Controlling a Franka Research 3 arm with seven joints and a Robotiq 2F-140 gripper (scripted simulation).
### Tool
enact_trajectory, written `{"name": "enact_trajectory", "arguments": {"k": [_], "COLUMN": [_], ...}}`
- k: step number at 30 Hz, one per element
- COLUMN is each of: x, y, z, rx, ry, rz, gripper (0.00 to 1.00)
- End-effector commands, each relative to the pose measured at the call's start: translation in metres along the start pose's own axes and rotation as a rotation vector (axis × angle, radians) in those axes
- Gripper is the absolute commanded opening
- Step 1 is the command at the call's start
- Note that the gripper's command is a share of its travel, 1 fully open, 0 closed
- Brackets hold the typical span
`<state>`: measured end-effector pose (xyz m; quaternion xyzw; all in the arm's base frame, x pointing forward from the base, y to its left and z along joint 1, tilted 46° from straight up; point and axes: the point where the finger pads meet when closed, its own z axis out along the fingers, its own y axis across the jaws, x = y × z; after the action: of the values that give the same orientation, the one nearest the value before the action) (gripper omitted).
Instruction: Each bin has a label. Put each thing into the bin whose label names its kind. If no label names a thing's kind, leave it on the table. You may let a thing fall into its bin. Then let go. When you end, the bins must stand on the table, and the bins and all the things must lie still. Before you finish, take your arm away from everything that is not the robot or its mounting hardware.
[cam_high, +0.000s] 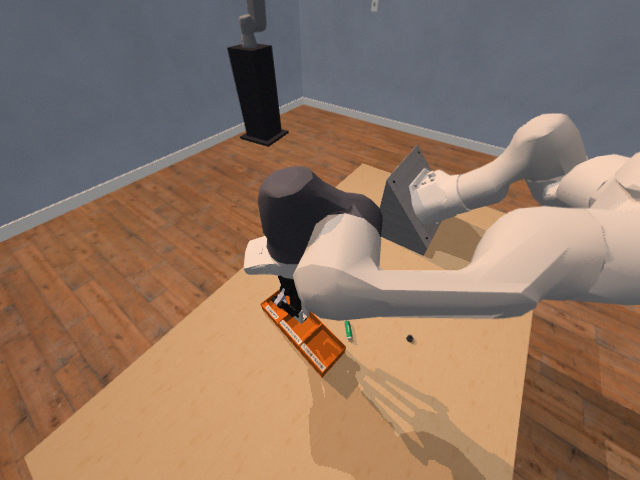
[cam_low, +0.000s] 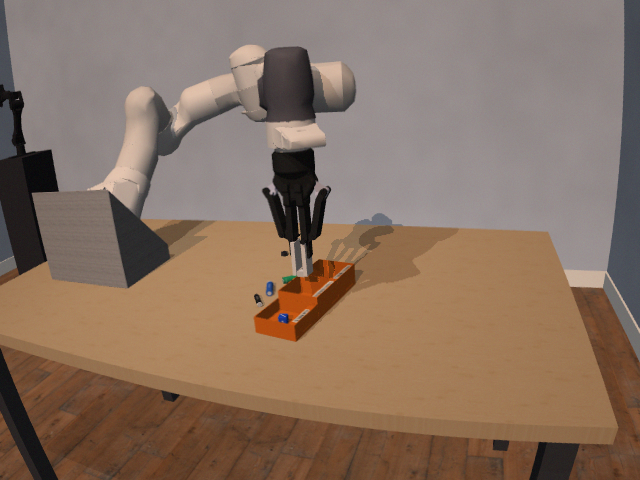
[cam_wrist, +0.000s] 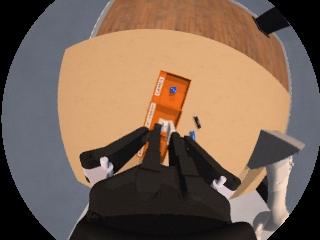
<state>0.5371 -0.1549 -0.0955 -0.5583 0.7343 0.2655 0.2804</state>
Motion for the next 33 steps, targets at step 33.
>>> {"name": "enact_trajectory", "arguments": {"k": [33], "x": [0.001], "y": [0.001], "z": [0.023], "rx": [-0.005], "ry": [-0.004], "rz": [0.084], "gripper": [0.06]}}
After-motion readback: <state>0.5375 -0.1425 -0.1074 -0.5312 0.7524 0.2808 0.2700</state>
